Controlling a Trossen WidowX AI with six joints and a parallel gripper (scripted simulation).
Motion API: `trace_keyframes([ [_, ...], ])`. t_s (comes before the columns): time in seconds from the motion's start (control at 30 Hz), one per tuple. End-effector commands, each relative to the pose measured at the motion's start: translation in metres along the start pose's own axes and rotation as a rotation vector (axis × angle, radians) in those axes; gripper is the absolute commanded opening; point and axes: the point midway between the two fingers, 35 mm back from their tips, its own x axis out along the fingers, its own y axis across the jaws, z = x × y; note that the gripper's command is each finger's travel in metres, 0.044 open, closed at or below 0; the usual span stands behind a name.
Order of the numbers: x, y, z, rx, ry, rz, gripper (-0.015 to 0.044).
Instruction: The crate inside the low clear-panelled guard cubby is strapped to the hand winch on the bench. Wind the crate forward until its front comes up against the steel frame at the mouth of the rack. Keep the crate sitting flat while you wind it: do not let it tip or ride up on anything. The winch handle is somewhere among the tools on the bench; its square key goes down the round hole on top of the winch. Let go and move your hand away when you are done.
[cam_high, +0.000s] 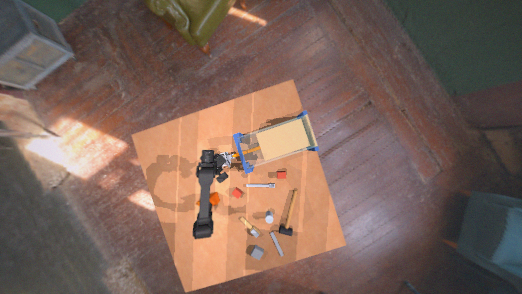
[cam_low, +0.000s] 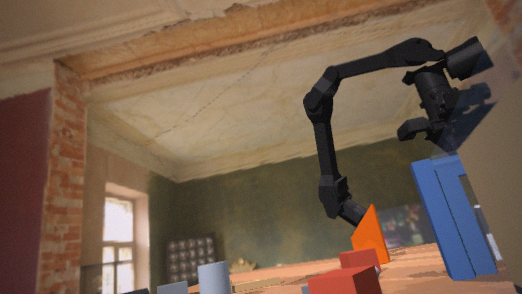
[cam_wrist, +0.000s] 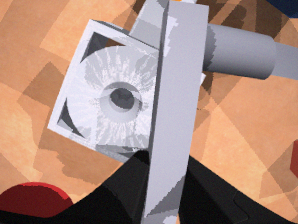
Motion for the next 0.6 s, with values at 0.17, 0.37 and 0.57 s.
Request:
trace_keyframes([
  [0.17, 0.006, 0.0181, -0.0093, -0.063, 0.006, -0.008, 0.0],
  [0.37, 0.0052, 0.0145, -0.0082, -0.051, 0.009, 0.088, 0.0],
  [0.57, 0.0053, 0.0144, -0.0081, -0.05, 0.014, 0.17, 0.0],
])
